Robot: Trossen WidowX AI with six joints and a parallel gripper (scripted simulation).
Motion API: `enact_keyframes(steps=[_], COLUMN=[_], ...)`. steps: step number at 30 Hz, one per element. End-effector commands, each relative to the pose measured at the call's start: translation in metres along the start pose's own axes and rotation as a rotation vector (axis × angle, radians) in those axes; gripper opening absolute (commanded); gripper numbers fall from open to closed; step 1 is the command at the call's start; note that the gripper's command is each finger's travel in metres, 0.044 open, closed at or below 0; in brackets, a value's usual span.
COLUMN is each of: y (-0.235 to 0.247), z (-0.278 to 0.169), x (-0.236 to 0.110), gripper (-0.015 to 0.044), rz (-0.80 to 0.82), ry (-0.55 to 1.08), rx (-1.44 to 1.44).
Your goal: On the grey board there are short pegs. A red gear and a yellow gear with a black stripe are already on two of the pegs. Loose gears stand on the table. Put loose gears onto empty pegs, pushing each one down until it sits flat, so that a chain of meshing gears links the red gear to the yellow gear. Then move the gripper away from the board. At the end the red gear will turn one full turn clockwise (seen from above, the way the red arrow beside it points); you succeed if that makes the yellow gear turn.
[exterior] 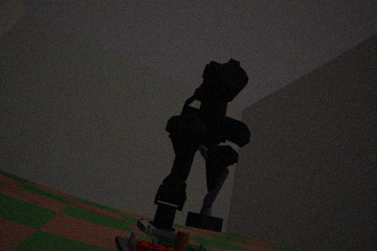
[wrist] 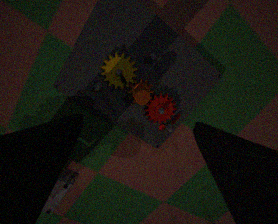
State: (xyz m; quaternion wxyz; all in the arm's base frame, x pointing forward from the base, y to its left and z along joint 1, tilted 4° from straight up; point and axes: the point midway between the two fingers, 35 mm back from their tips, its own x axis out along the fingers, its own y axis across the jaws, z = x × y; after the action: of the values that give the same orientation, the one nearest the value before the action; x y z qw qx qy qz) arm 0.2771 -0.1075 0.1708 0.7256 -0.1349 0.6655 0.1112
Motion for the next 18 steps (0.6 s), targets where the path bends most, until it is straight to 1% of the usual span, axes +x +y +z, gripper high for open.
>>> enact_keyframes(steps=[1, 5, 8, 14, 18], y=[0.031, 0.081, 0.12, 0.197, 0.253], z=[0.026, 0.054, 0.066, 0.078, 0.075], x=[-0.004, -0.01, -0.013, -0.024, -0.034], gripper=[0.044, 0.044, 0.044, 0.044, 0.044], rz=[0.006, 0.017, 0.033, 0.044, 0.052], ry=[0.0, -0.003, -0.011, -0.011, -0.015], rx=[-0.007, -0.018, -0.047, -0.054, -0.056])
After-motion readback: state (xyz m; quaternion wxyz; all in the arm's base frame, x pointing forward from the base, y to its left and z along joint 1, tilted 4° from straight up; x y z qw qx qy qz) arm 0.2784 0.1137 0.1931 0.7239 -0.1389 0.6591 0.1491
